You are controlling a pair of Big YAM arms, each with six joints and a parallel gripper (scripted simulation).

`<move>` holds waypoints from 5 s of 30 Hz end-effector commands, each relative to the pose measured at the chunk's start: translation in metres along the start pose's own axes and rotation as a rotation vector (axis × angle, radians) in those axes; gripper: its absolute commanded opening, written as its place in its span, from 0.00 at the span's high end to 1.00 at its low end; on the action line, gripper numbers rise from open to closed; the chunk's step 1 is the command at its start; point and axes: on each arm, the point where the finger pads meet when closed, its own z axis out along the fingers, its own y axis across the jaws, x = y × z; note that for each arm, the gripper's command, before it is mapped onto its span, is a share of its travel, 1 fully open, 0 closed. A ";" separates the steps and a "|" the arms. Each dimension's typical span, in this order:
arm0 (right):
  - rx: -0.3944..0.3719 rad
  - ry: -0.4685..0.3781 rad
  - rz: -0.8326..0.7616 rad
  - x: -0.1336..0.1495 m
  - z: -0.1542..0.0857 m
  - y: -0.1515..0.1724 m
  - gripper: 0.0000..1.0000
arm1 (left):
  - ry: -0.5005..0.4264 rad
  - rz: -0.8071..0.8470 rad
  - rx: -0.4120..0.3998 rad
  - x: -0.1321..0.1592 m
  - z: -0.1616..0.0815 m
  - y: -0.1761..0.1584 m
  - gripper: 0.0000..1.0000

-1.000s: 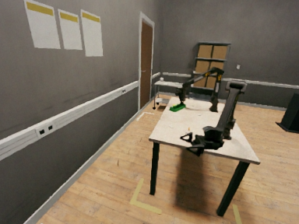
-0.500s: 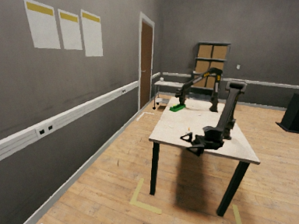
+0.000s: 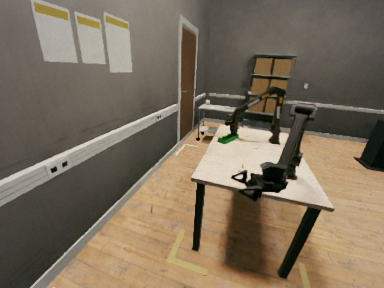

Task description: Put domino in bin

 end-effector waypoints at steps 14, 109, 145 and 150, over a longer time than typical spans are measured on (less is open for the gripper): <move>-0.023 -0.029 -0.001 -0.011 -0.012 0.009 0.91 | -0.012 0.014 -0.015 -0.008 -0.003 0.010 0.00; -0.004 -0.003 0.010 -0.005 -0.011 0.084 0.91 | -0.012 0.014 -0.015 -0.008 -0.003 0.010 0.00; -0.027 -0.028 -0.001 -0.013 -0.012 0.094 0.91 | -0.012 0.014 -0.015 -0.008 -0.003 0.010 0.00; -0.032 -0.032 0.006 -0.021 -0.007 0.097 0.91 | -0.012 0.014 -0.015 -0.008 -0.003 0.010 0.00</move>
